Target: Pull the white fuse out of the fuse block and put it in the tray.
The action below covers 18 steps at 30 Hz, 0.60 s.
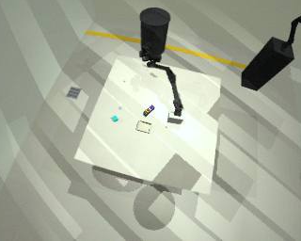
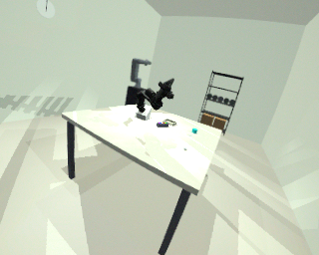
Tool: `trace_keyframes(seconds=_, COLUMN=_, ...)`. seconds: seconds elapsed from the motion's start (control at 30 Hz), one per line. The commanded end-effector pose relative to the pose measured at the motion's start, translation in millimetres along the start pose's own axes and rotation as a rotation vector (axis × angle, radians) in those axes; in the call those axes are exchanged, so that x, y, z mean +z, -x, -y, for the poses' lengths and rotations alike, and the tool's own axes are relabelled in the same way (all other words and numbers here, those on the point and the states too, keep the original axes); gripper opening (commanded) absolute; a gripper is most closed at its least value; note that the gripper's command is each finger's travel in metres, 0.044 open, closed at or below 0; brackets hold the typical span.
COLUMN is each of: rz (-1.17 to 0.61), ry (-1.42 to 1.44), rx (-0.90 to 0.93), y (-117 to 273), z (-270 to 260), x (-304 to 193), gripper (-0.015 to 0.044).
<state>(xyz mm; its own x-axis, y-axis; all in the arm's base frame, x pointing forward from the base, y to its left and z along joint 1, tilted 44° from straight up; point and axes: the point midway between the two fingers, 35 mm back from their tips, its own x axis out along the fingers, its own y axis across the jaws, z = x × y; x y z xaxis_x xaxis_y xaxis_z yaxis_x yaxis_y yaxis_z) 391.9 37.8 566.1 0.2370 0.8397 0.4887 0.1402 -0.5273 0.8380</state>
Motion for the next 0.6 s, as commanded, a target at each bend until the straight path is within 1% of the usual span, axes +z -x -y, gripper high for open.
trace_keyframes(seconds=0.0, rz=0.002, ry=-0.022, rx=0.006, y=-0.4, z=-0.1, x=1.4, gripper=0.0026)
trace_keyframes(seconds=0.03, rz=0.007, ry=-0.089, rx=0.024, y=-1.7, z=-0.4, x=5.5, gripper=0.0053)
trace_keyframes(seconds=0.07, rz=0.016, ry=-0.200, rx=0.053, y=-3.7, z=-0.6, x=12.7, gripper=0.0065)
trace_keyframes(seconds=0.2, rz=0.054, ry=-0.725, rx=0.206, y=-10.5, z=4.5, x=52.4, gripper=0.0065)
trace_keyframes(seconds=0.33, rz=0.097, ry=-1.222, rx=0.384, y=-11.6, z=23.1, x=98.7, gripper=0.0065)
trace_keyframes(seconds=0.47, rz=0.159, ry=-1.653, rx=0.600, y=-3.6, z=58.6, x=147.9, gripper=0.0065)
trace_keyframes(seconds=0.57, rz=0.191, ry=-1.877, rx=0.740, y=2.9, z=84.2, x=172.1, gripper=0.0065)
